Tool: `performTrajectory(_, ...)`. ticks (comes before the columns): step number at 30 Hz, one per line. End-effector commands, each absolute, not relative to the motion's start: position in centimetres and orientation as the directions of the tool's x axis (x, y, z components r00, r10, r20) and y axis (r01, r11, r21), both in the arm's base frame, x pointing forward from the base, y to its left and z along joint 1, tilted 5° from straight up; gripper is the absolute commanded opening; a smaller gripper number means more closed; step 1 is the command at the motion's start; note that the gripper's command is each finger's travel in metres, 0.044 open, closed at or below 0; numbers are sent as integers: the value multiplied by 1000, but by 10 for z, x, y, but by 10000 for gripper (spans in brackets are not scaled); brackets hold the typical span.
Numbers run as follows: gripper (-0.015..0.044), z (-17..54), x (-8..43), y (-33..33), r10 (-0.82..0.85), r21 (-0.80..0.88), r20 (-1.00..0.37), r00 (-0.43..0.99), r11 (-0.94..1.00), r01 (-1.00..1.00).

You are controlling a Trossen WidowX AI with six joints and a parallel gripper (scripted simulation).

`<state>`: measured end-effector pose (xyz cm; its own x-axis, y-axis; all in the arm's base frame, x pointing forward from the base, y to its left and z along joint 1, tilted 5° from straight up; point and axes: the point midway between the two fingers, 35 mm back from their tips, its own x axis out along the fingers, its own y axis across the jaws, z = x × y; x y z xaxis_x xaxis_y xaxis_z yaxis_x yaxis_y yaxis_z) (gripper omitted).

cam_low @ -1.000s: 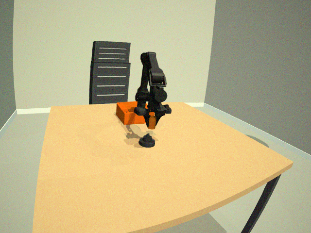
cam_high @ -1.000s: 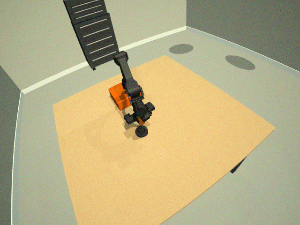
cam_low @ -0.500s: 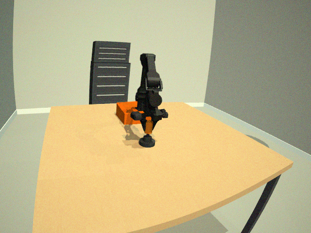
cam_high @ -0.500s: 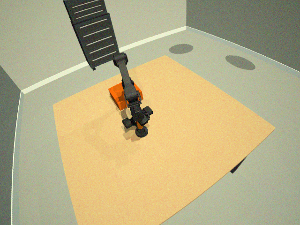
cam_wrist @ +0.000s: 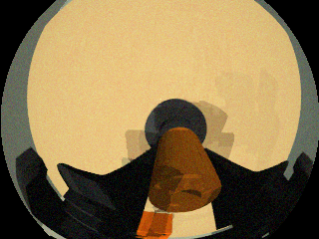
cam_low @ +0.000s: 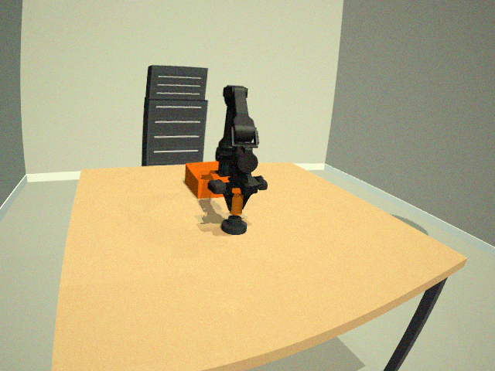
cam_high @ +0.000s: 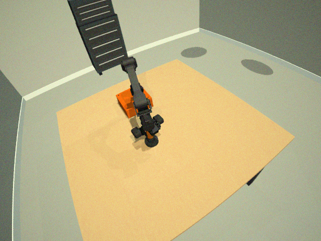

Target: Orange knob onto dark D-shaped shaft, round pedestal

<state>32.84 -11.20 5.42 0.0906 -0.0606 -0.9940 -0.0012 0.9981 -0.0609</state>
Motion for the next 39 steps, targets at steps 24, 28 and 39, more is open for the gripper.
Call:
performTrajectory(24,0,37,329,-112,-59,-59,-994,92,998,-1)
performTrajectory(28,0,37,329,-113,-61,-62,-994,92,998,1)
performTrajectory(39,131,37,329,-113,-61,-62,-994,92,998,1)
